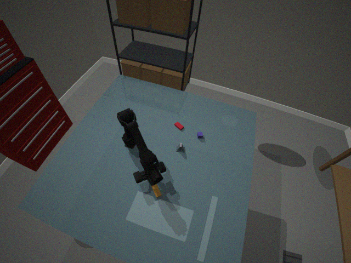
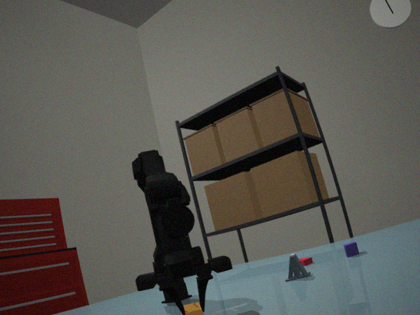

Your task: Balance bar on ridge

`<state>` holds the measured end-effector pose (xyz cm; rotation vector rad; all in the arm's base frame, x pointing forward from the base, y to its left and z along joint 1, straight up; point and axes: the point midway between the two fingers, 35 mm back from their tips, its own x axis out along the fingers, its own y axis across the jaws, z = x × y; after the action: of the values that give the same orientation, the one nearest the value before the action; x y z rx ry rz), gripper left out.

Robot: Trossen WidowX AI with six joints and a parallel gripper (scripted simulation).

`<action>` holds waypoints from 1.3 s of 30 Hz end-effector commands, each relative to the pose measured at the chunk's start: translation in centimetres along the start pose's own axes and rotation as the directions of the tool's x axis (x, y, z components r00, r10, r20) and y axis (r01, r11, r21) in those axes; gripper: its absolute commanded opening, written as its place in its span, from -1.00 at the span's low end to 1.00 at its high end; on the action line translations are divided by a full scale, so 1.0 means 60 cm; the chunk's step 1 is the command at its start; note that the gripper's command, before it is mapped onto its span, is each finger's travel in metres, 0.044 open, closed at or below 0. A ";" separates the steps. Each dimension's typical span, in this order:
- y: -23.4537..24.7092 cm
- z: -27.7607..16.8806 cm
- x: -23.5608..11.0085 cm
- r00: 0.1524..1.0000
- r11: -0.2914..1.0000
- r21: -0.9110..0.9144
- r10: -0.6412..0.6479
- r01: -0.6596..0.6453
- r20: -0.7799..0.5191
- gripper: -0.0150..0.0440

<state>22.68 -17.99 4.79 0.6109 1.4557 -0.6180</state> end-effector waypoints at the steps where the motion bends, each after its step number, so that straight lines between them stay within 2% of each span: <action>1: 0.000 0.000 0.000 1.000 1.000 0.000 0.000 0.000 0.000 -0.07; 3: 0.000 0.000 0.000 1.000 1.000 0.000 0.000 0.000 0.000 -0.12; 7: 0.000 0.002 -0.010 1.000 1.000 0.000 0.000 0.000 0.000 -0.47; 8: 0.000 0.003 -0.014 1.000 1.000 0.001 0.000 0.000 0.000 -0.49; 39: 0.001 0.007 -0.145 1.000 1.000 0.005 -0.002 0.002 0.002 -0.49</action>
<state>22.84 -18.11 12.50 0.6127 1.4605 -0.6173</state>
